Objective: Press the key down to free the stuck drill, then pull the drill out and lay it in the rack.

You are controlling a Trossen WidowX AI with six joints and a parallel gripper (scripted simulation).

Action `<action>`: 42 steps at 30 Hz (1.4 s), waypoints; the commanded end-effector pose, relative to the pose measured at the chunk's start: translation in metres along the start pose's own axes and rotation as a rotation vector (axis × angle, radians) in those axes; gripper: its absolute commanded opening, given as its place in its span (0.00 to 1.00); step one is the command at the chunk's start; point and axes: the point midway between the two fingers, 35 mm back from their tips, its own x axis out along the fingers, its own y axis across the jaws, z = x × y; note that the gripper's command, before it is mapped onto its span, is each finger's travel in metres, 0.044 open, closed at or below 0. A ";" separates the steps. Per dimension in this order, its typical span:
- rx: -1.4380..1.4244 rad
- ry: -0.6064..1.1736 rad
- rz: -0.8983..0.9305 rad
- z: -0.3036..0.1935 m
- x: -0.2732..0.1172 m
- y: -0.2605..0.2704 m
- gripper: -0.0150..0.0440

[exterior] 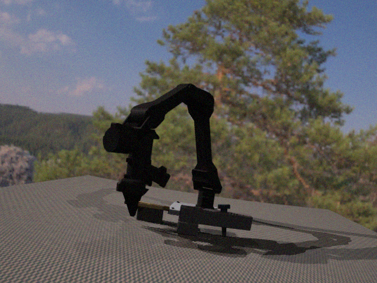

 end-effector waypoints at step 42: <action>-0.001 0.004 -0.003 0.003 -0.013 0.001 0.25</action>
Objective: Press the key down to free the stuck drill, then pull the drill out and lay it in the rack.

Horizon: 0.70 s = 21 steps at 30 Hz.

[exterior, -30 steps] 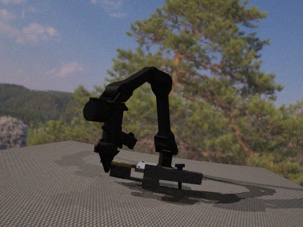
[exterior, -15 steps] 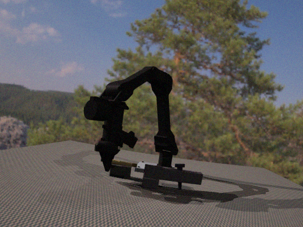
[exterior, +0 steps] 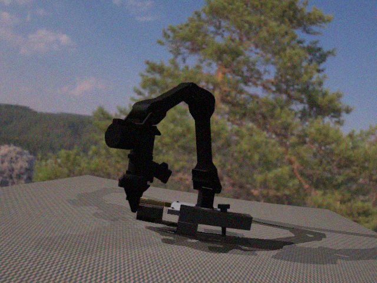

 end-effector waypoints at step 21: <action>0.004 0.005 -0.003 0.001 -0.008 0.000 0.25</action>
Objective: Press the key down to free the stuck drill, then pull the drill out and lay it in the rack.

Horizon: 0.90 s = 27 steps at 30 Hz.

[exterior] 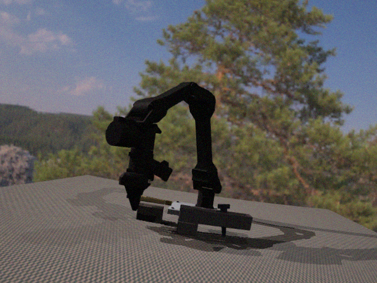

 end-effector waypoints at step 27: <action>0.004 0.005 -0.003 0.000 -0.010 0.000 0.25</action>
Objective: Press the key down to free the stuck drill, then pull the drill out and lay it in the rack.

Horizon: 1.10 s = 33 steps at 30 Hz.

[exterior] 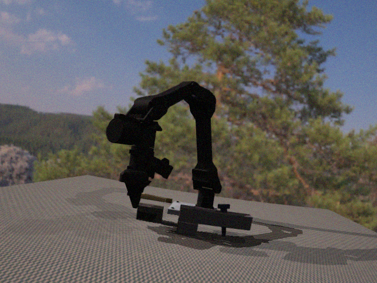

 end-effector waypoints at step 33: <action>0.004 0.005 -0.003 -0.001 -0.011 0.000 0.25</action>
